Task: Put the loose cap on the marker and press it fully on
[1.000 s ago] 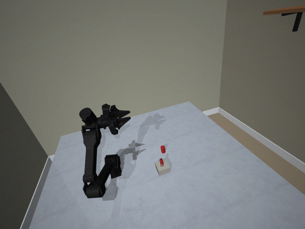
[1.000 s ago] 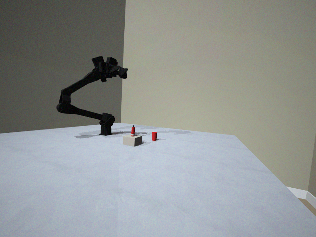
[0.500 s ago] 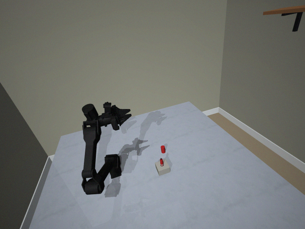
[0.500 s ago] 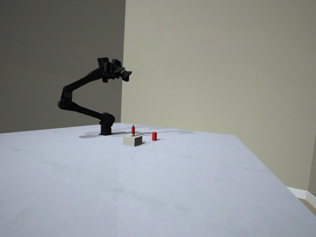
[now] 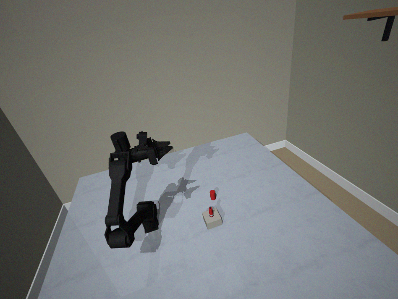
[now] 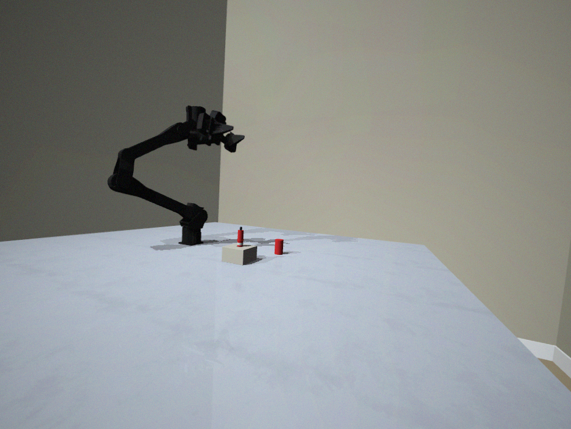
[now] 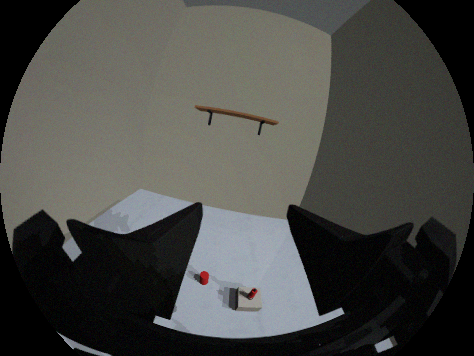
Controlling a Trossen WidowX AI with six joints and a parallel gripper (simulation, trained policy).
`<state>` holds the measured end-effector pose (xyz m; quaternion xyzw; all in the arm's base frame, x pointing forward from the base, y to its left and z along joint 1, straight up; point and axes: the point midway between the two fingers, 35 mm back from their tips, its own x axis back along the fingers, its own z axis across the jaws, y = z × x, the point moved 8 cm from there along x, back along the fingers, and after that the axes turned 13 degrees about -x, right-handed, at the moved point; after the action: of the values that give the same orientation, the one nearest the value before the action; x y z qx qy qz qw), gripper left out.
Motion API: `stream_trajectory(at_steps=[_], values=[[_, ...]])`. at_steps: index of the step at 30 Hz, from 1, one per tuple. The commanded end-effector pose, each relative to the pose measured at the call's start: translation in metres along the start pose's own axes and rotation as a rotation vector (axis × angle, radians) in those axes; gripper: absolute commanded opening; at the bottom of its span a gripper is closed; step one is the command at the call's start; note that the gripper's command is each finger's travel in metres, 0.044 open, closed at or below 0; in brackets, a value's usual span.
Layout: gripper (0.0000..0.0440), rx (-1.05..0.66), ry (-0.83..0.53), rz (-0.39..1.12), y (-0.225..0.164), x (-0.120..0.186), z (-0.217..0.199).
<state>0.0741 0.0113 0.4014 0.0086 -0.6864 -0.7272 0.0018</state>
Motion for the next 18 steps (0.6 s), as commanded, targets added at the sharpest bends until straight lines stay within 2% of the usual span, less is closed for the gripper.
stream_trajectory(at_steps=[1,18], values=[[0.0316,0.015,0.013,0.017,0.000,-0.002,0.005],[0.0325,0.130,0.049,0.126,-0.010,-0.015,0.032]])
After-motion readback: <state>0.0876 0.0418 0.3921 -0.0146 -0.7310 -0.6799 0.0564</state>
